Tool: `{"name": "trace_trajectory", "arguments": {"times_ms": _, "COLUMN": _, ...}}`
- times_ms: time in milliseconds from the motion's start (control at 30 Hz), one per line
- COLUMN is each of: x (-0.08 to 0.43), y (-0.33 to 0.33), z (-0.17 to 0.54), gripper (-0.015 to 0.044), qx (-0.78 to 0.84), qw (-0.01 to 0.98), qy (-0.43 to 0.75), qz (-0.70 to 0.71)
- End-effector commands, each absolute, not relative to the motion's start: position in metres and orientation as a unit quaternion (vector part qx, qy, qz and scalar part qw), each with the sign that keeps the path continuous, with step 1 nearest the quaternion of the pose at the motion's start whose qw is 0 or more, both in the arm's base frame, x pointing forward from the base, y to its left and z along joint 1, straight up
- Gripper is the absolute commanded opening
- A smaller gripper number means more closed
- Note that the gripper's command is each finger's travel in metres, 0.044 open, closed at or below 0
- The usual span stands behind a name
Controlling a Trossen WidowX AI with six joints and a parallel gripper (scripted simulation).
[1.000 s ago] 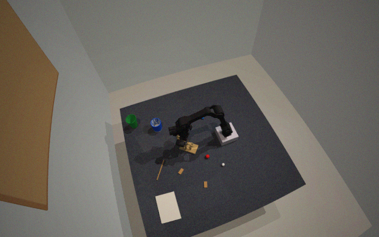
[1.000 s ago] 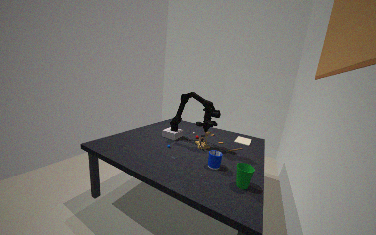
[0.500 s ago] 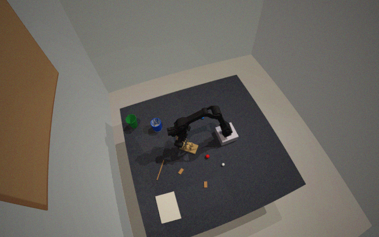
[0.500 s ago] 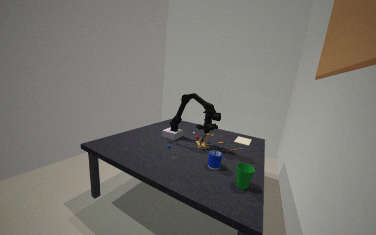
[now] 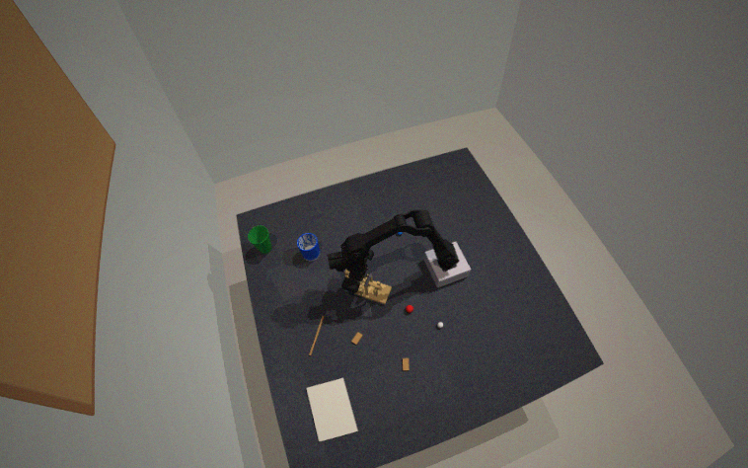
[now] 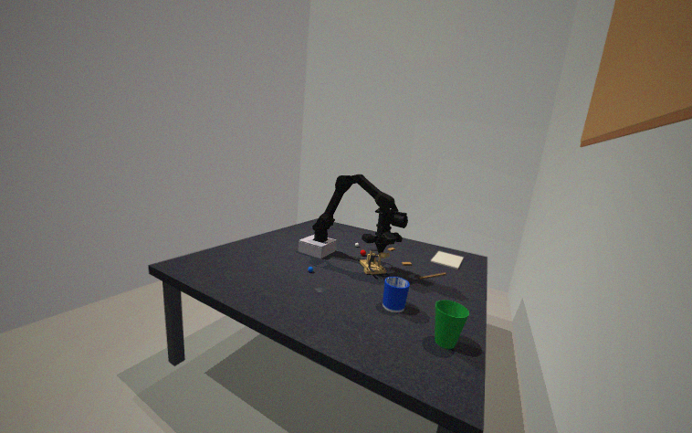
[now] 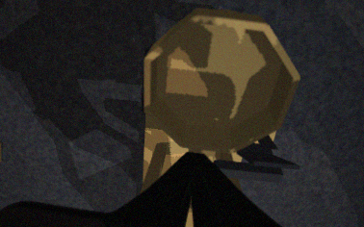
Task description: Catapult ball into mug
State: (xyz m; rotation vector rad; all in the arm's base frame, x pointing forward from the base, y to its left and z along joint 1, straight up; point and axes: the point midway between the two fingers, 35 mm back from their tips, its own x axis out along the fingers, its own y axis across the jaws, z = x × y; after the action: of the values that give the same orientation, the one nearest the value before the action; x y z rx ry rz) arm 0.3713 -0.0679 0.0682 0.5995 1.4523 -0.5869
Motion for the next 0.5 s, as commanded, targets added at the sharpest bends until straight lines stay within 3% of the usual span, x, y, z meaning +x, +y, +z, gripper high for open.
{"name": "trace_trajectory", "arguments": {"times_ms": 0, "x": 0.374, "y": -0.071, "z": 0.060, "gripper": 0.0000, "qx": 0.263, "qw": 0.668, "qy": 0.645, "qz": -0.261}}
{"name": "trace_trajectory", "arguments": {"times_ms": 467, "x": 0.379, "y": -0.076, "z": 0.041, "gripper": 0.0000, "qx": 0.263, "qw": 0.668, "qy": 0.645, "qz": -0.262}}
